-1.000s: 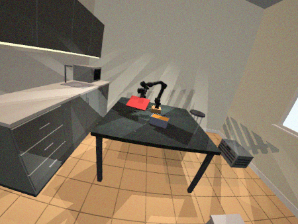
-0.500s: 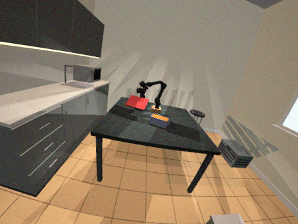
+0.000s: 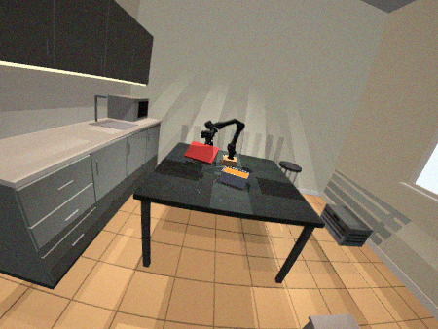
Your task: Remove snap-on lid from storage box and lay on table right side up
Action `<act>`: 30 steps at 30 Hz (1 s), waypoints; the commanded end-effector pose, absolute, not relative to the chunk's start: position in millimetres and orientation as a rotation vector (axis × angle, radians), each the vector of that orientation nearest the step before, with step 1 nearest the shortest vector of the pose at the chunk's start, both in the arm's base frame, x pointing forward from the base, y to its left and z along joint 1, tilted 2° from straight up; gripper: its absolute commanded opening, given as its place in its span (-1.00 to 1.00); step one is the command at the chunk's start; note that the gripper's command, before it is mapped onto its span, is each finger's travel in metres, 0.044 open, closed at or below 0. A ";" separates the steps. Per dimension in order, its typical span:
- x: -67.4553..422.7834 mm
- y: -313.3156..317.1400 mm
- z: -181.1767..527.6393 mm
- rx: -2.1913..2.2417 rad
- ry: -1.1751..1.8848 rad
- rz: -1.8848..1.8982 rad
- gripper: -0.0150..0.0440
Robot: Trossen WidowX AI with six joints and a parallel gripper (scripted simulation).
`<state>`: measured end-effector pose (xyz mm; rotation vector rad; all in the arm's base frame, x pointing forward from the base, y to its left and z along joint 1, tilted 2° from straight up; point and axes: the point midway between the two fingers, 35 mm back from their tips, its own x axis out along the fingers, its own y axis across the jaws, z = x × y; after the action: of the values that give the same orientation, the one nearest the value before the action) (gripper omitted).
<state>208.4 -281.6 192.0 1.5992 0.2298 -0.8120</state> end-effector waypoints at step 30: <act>210.5 -282.2 167.5 1.592 0.229 -0.799 -0.49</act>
<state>209.3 -282.3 167.9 1.5980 0.2303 -0.8104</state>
